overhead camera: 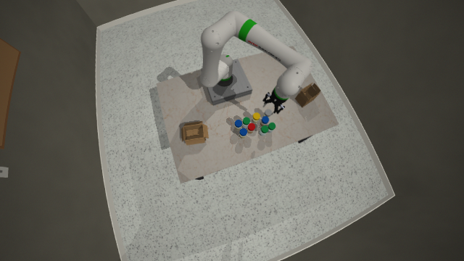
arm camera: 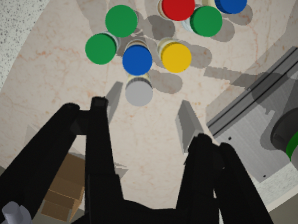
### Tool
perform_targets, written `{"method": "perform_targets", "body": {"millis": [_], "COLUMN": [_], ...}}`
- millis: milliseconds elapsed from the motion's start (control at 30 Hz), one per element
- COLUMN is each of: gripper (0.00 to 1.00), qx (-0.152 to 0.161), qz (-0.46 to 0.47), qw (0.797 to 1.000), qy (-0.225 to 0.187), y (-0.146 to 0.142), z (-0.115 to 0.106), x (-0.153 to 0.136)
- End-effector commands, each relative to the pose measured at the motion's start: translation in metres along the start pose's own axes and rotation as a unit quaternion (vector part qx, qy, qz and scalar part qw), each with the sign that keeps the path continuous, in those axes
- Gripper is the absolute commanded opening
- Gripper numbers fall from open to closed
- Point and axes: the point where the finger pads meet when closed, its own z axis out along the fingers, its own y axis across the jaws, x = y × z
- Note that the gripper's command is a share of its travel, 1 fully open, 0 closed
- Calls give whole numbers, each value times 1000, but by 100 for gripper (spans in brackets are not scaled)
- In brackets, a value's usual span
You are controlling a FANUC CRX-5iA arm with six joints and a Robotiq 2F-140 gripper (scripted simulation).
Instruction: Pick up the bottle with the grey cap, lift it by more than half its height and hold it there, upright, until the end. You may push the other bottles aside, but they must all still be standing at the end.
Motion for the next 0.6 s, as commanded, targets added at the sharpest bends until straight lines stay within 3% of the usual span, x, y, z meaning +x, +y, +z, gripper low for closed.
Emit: {"method": "perform_targets", "body": {"millis": [0,233,467,567], "gripper": [51,51,51,51], "qx": [4,14,14,17], "qz": [-49,-177,-177,-230], "qw": [999,984,984,973], "qy": [4,14,14,20], "y": [2,8,8,10], "z": [-2,-3,-3,-4], "x": [-6,-22,-22,-28]}}
